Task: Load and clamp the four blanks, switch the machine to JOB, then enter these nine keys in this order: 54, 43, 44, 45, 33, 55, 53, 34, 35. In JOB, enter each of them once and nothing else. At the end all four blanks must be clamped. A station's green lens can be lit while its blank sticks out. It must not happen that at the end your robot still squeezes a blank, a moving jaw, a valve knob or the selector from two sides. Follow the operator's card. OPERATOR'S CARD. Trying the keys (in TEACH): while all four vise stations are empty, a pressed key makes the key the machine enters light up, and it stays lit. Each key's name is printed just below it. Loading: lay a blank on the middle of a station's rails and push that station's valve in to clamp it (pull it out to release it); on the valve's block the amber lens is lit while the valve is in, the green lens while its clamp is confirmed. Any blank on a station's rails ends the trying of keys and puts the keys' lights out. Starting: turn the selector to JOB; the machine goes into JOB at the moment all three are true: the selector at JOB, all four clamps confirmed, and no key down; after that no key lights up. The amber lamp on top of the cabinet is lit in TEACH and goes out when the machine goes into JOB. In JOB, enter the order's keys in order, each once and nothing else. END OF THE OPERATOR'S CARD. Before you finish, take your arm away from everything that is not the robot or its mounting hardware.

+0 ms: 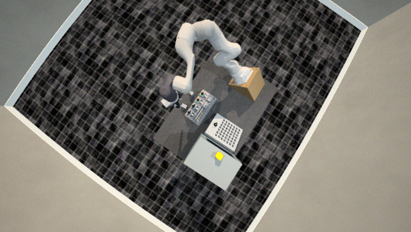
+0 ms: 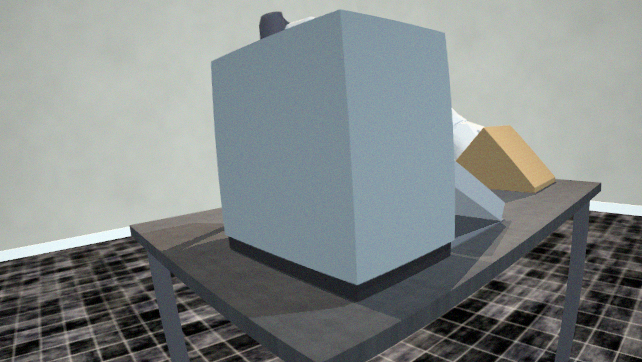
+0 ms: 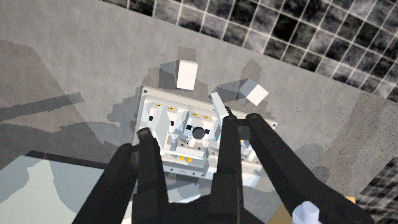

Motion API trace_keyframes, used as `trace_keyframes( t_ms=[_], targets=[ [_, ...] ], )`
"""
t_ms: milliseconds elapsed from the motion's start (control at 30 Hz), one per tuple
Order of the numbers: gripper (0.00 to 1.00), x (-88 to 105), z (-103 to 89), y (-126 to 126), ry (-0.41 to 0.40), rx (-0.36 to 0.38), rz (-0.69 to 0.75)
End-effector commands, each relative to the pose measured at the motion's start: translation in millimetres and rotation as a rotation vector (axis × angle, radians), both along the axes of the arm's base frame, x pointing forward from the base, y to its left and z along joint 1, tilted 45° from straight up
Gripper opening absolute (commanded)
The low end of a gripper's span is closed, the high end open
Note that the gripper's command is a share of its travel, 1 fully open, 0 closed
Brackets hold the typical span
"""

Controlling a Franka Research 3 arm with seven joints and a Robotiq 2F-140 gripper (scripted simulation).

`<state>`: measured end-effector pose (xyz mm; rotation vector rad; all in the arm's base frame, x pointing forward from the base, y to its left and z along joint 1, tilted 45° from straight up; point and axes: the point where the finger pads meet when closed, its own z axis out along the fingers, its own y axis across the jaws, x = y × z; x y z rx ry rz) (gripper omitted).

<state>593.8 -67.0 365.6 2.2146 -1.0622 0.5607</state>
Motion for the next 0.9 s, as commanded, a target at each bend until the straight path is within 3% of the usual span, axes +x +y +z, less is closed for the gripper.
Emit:
trace_keyframes(
  t_ms=[0, 133, 200, 867],
  targets=[
    [0.40, 0.5, -0.9, 2.1, -0.203, 0.023, -0.190],
    [0.40, 0.5, -0.9, 2.1, -0.240, 0.029, -0.226],
    [0.40, 0.5, -0.9, 2.1, -0.296, 0.034, -0.277],
    [0.40, 1.0, -3.3, -0.3, -0.296, 0.035, -0.278]
  ],
)
